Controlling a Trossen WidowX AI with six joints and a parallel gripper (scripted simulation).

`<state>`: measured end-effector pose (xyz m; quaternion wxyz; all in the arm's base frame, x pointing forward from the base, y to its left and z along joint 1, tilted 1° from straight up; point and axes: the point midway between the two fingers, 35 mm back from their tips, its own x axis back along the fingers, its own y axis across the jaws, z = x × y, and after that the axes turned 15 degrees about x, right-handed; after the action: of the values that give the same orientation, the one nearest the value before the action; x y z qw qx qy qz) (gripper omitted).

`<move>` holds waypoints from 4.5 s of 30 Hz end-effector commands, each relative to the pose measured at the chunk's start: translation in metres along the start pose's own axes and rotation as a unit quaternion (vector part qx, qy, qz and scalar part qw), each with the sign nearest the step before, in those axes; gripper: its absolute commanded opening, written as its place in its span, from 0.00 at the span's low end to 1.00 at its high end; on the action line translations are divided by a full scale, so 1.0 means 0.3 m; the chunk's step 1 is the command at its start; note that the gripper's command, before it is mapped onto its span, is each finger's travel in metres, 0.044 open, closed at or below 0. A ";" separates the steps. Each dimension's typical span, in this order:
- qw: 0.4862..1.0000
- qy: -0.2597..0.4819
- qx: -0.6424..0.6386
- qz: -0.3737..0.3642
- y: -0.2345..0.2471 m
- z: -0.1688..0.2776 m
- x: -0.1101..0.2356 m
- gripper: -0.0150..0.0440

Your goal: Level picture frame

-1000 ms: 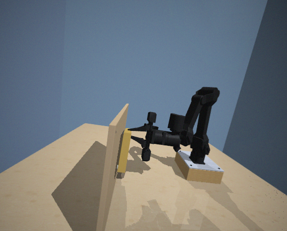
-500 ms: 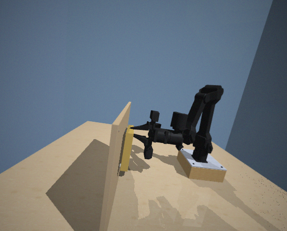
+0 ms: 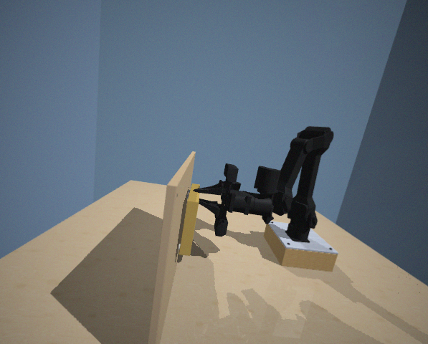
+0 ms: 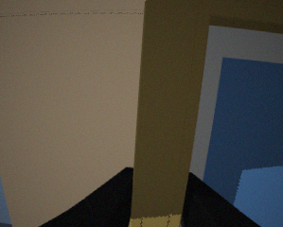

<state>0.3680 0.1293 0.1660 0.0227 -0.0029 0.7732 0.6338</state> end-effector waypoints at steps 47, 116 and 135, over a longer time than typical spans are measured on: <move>0.983 0.001 -0.182 0.011 0.093 -0.011 0.520 0.69; 0.982 0.000 -0.188 0.013 0.107 -0.057 0.609 0.69; 0.982 0.000 -0.188 0.013 0.107 -0.057 0.609 0.69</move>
<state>0.1841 0.1243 0.1946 0.0118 0.0014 0.6389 0.7692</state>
